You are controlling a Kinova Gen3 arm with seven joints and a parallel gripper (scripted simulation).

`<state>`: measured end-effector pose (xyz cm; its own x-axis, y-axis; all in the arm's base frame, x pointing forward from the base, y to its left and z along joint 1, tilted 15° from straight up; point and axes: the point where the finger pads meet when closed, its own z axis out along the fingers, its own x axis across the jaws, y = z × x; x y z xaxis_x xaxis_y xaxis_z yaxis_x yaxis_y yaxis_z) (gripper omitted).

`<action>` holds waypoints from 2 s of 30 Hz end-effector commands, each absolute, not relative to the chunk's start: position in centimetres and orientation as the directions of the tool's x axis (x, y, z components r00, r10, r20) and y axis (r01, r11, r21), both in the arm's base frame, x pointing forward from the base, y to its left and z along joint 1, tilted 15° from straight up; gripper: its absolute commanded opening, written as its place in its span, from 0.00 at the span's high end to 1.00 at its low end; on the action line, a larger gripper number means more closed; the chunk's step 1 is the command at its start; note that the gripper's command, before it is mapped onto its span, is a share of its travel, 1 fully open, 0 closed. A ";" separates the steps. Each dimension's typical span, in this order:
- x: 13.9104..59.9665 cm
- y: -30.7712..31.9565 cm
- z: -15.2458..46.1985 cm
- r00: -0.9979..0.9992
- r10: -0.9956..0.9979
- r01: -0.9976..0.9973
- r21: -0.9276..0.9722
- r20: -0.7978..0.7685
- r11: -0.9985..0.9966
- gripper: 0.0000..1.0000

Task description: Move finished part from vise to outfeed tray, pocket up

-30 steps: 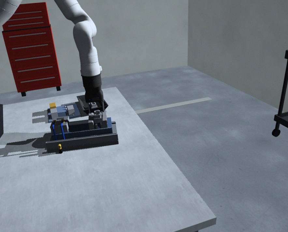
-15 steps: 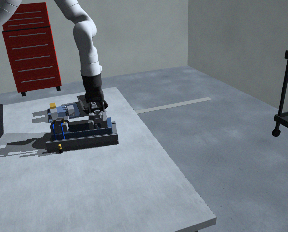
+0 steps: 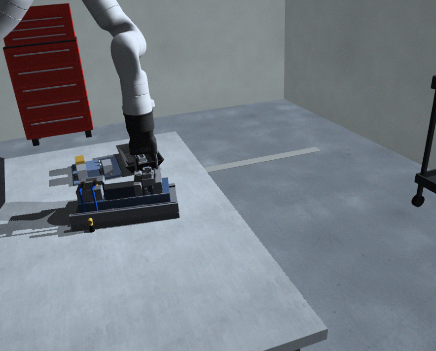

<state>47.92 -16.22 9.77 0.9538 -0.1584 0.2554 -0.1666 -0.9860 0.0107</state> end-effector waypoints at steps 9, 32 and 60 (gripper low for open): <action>48.2 -16.1 9.9 0.952 -0.161 -0.169 0.008 0.259 -0.986 0.00; 48.3 -16.2 9.8 0.951 -0.161 -0.170 0.009 0.262 -0.985 0.00; 48.4 -16.2 8.8 0.952 -0.161 -0.169 0.008 0.259 -0.986 0.00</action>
<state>48.11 -16.23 8.90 0.9545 -0.1581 0.2527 -0.1664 -0.9860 0.0118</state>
